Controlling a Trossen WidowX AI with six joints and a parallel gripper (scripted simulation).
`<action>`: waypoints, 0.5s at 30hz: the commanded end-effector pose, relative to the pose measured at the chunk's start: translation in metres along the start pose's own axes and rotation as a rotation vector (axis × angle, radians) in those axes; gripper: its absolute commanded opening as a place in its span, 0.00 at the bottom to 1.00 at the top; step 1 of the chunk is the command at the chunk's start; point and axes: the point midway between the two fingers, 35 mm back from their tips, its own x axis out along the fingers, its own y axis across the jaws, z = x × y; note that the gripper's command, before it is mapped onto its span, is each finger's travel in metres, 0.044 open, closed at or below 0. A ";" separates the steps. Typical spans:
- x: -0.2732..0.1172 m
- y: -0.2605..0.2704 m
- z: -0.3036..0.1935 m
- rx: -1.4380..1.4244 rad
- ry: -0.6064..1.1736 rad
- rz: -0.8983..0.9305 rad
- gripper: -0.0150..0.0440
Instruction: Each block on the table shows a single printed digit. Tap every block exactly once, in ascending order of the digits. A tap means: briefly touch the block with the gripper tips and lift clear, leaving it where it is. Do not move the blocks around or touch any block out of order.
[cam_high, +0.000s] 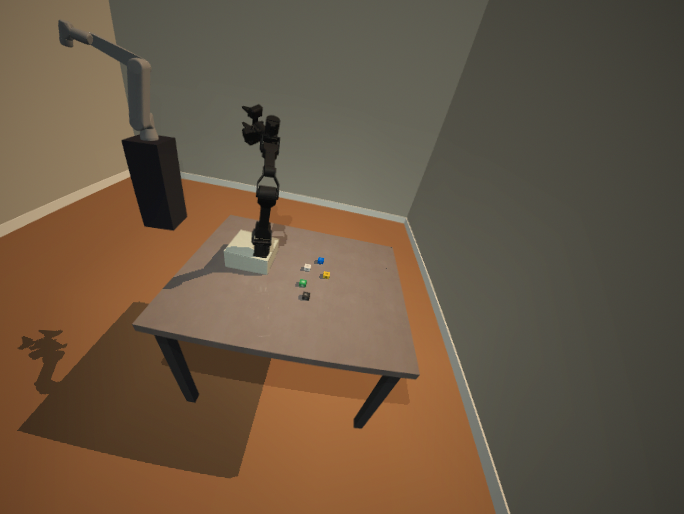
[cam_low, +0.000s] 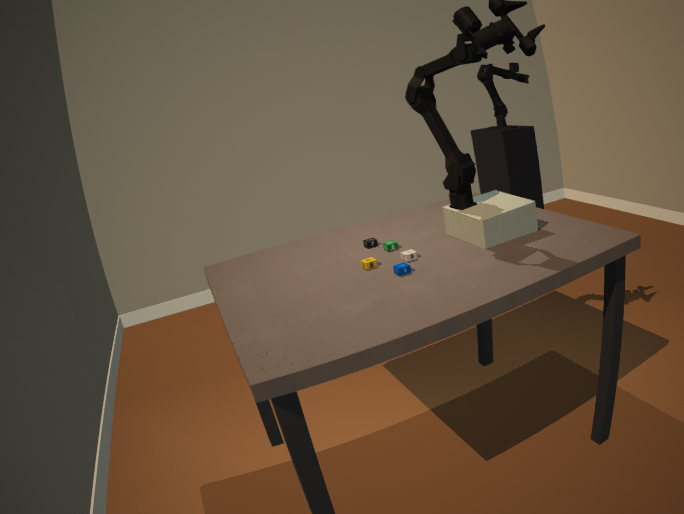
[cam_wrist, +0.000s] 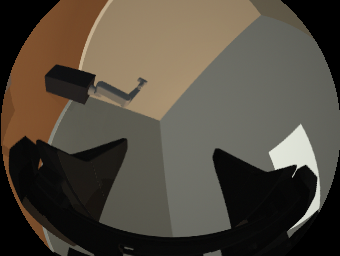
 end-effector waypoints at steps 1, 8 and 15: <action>-0.001 0.002 -0.003 0.006 0.009 0.007 0.93; -0.065 0.075 -0.102 0.239 0.394 0.240 0.93; -0.188 0.135 -0.179 0.477 0.871 0.389 0.93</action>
